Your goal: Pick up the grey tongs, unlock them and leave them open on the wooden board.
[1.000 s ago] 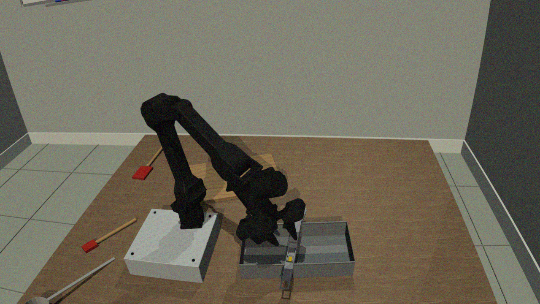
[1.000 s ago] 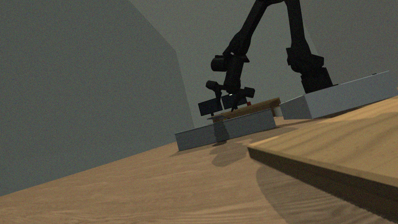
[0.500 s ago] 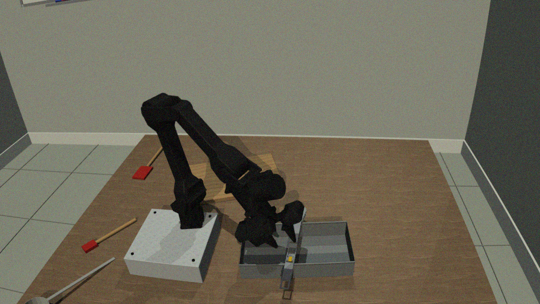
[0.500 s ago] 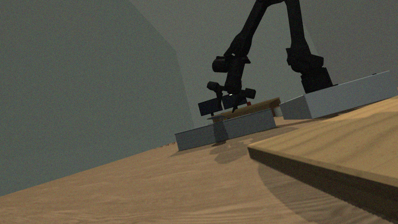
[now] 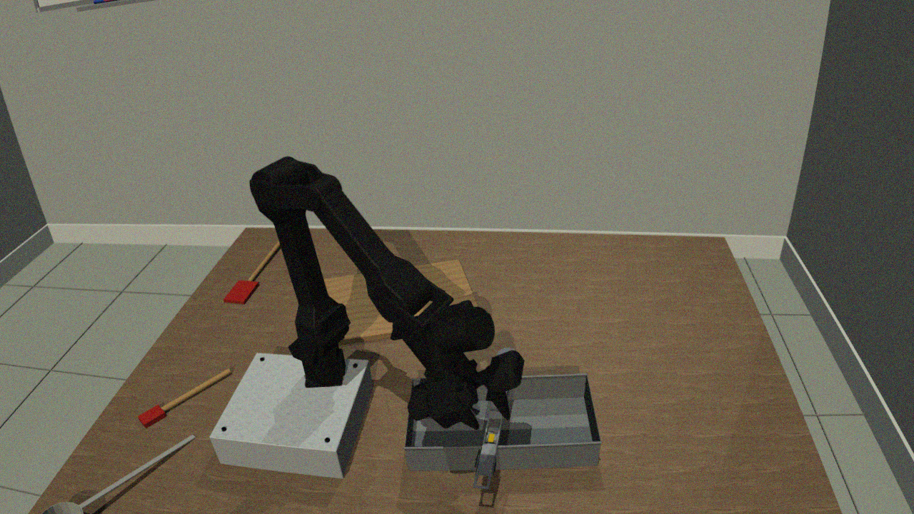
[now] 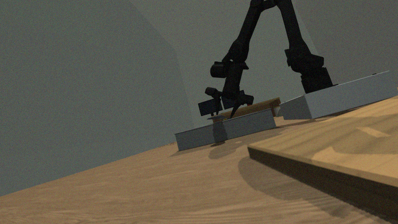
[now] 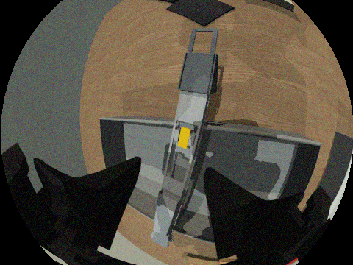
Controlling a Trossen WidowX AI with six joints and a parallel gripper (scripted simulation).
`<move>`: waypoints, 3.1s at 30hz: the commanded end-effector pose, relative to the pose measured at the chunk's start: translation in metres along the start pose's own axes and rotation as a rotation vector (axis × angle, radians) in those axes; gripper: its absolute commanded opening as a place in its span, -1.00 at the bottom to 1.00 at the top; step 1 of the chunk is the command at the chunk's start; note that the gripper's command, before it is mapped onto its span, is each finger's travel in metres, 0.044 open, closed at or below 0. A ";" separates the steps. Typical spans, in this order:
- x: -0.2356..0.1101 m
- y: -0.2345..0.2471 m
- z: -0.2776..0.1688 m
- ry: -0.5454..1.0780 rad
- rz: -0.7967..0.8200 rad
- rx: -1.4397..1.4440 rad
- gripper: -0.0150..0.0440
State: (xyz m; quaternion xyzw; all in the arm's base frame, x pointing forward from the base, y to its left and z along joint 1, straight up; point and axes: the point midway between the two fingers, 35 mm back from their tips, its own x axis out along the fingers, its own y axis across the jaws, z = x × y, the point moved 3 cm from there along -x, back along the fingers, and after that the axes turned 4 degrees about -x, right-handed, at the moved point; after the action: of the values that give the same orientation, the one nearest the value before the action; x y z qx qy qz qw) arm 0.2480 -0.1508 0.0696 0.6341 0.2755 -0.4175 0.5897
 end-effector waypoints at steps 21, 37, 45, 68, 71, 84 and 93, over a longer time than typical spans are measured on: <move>0.042 -0.003 -0.001 -0.002 -0.004 0.005 0.39; 0.048 -0.003 -0.002 0.002 -0.001 0.001 -0.23; 0.048 -0.003 -0.002 0.002 -0.001 0.001 -0.41; -0.019 0.035 0.000 -0.002 -0.003 0.005 -1.00; -0.019 0.035 0.000 -0.002 -0.003 0.005 -1.00; -0.018 0.037 0.000 0.003 -0.040 0.008 -1.00; -0.014 0.043 0.000 0.017 -0.171 0.016 -1.00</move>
State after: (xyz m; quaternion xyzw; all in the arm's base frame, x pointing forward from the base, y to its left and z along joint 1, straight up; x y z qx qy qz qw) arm 0.2713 -0.1532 0.0994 0.6219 0.3197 -0.4512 0.5545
